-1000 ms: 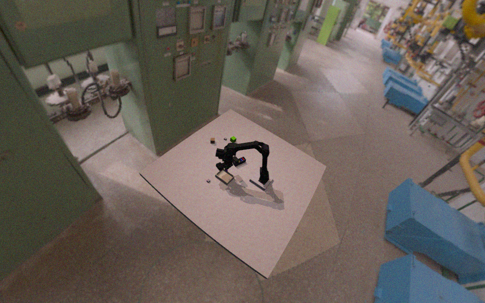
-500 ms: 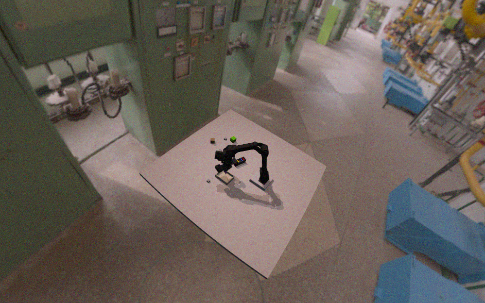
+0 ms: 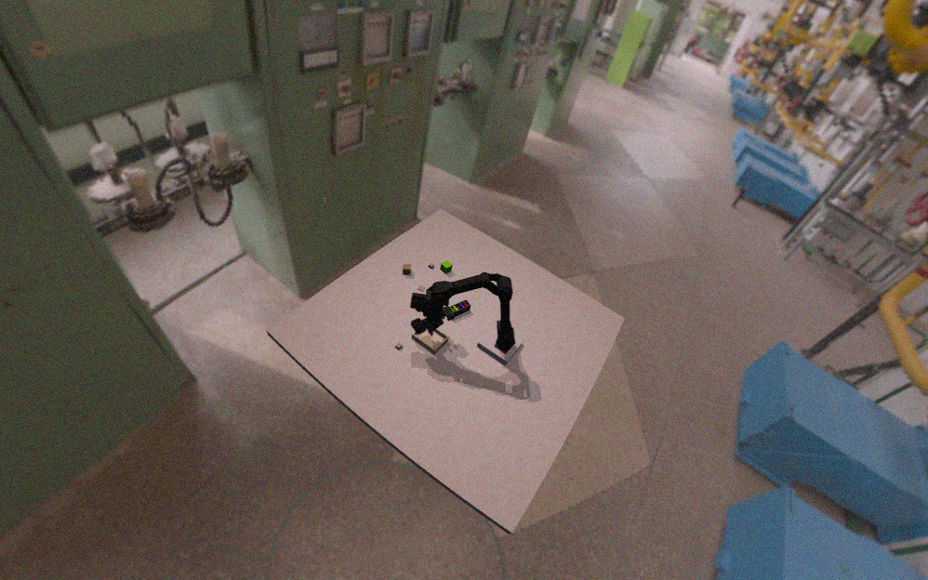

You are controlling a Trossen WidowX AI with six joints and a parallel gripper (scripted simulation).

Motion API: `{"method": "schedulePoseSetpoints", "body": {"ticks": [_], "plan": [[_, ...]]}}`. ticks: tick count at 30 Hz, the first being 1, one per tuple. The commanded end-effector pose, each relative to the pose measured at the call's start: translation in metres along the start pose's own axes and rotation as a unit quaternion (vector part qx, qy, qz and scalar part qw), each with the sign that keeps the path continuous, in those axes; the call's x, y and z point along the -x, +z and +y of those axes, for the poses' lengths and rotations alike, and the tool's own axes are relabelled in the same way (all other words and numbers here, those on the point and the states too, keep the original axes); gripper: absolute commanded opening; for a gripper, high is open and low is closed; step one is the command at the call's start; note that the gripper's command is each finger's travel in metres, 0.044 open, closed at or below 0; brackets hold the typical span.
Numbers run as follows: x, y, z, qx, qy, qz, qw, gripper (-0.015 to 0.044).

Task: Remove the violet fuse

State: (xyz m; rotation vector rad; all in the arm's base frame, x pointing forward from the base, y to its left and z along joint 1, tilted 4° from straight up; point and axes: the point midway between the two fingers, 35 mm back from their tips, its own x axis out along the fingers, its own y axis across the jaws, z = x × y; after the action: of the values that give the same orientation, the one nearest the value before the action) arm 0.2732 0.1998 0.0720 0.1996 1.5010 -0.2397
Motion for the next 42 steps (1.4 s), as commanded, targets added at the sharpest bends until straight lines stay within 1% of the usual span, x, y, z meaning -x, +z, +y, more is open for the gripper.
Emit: {"method": "schedulePoseSetpoints", "body": {"ticks": [1,5,17,18,21,23,42], "plan": [[-0.008,-0.001,-0.002,-0.001,-0.005,0.002,1.000,0.0000],[-0.008,-0.001,-0.002,-0.001,-0.005,0.002,1.000,0.0000],[-0.005,0.000,-0.001,0.000,-0.002,0.001,1.000,0.0315],[-0.003,0.000,-0.001,0.000,-0.002,0.001,1.000,0.0330],[0.024,0.000,-0.001,-0.001,-0.004,0.002,1.000,0.0330],[0.032,-0.001,-0.001,-0.001,-0.005,0.002,1.000,0.0330],[0.031,-0.001,-0.001,0.002,-0.004,0.003,1.000,0.0330]]}}
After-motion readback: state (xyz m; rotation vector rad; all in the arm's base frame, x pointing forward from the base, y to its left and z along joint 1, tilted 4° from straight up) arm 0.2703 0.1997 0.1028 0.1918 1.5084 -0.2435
